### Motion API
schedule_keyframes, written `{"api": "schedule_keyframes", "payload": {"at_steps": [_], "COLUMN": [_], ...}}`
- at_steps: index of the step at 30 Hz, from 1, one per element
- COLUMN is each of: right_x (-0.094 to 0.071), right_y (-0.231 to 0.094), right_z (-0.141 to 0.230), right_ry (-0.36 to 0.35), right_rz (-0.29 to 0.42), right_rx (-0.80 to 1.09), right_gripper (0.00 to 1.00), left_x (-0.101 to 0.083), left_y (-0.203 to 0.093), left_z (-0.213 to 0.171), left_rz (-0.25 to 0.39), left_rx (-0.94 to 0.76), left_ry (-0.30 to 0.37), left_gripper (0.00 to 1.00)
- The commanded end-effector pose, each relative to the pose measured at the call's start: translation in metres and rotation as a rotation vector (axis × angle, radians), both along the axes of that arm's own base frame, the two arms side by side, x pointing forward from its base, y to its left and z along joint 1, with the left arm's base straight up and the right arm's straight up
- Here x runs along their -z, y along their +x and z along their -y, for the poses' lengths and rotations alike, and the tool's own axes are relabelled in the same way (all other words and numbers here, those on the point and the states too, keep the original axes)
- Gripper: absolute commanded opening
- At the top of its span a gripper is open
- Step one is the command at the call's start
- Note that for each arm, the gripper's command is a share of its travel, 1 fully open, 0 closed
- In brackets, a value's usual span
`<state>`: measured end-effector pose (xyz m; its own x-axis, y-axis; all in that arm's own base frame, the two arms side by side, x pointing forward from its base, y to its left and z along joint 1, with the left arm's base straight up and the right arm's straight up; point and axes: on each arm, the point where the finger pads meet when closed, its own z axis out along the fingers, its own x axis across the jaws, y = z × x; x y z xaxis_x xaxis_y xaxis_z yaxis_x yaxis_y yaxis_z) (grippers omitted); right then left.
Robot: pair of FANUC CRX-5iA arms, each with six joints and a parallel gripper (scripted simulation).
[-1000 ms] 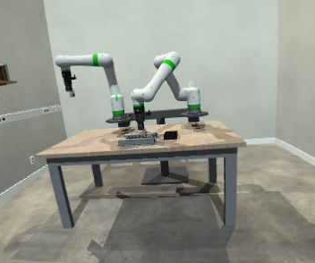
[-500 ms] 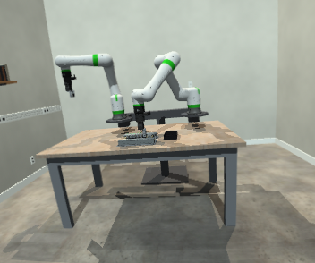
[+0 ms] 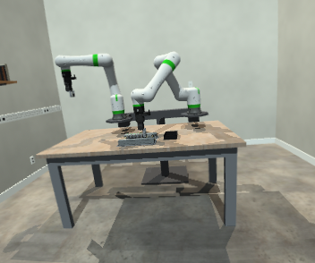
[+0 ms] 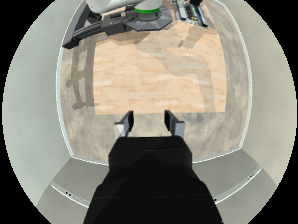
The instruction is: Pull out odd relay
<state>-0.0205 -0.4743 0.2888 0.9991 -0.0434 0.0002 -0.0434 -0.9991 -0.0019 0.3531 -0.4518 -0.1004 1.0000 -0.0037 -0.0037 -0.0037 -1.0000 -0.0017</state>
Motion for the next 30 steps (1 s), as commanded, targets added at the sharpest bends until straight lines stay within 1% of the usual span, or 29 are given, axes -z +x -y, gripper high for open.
{"api": "schedule_keyframes", "payload": {"at_steps": [1, 9, 17, 30], "right_x": [-0.0009, -0.0009, -0.0009, -0.0009], "right_y": [-0.0002, -0.0002, -0.0002, -0.0002], "right_z": [0.0002, 0.0002, 0.0002, 0.0002], "right_ry": [-0.002, -0.002, -0.002, -0.002], "right_rz": [0.000, 0.000, 0.000, 0.000], "right_rx": [0.000, 0.000, 0.000, 0.000], "right_gripper": [1.00, 1.00, 1.00, 1.00], "left_x": [-0.0011, -0.0011, -0.0011, -0.0012], "left_y": [0.0006, 0.0012, 0.0013, 0.0020], "left_z": [0.0007, 0.0007, 0.0007, 0.0007], "left_rz": [-0.002, -0.024, -0.027, -0.050], "left_rx": [0.000, 0.000, 0.000, 0.000], "left_ry": [-0.002, -0.002, -0.002, -0.002], "left_gripper": [0.00, 0.00, 0.00, 0.00]}}
